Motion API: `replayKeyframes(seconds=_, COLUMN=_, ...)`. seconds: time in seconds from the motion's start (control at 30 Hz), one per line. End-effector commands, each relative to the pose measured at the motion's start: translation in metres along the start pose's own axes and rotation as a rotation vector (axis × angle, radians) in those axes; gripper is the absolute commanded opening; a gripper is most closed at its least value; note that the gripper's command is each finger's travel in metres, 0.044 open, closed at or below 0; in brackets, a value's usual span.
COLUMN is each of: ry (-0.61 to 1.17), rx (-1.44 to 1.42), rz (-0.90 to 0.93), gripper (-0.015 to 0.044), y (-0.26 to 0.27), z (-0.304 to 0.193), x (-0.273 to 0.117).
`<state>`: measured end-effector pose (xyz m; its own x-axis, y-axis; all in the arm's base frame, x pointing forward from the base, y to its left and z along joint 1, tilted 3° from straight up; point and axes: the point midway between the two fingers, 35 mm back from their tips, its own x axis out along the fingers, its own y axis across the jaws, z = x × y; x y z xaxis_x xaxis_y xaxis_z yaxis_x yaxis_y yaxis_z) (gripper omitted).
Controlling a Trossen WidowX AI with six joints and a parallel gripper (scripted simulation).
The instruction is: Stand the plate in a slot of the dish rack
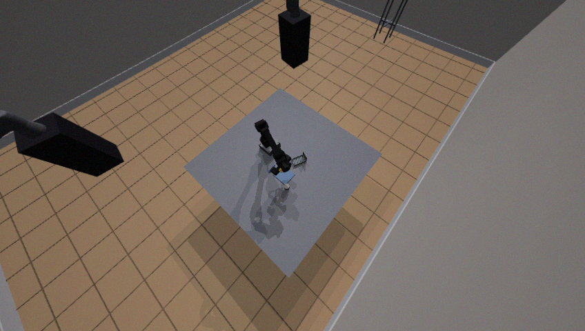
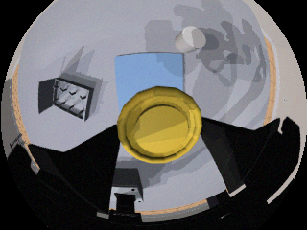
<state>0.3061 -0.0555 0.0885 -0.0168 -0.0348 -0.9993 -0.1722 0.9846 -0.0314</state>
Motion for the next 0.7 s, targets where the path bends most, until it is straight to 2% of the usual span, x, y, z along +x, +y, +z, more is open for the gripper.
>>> replayKeyframes(seconds=0.0, ry=-0.005, rx=0.003, rz=-0.005, gripper=0.0000, y=0.000, z=0.000, x=-0.022)
replayKeyframes(seconds=0.27, ry=-0.005, rx=0.003, rz=-0.005, gripper=0.0000, y=0.000, z=0.000, x=-0.052)
replayKeyframes(seconds=0.43, ry=-0.005, rx=0.008, rz=-0.005, gripper=0.0000, y=0.002, z=0.000, x=-0.055)
replayKeyframes(seconds=0.67, ry=-0.005, rx=0.215, rz=0.001, gripper=0.0000, y=0.058, z=-0.003, x=-0.055)
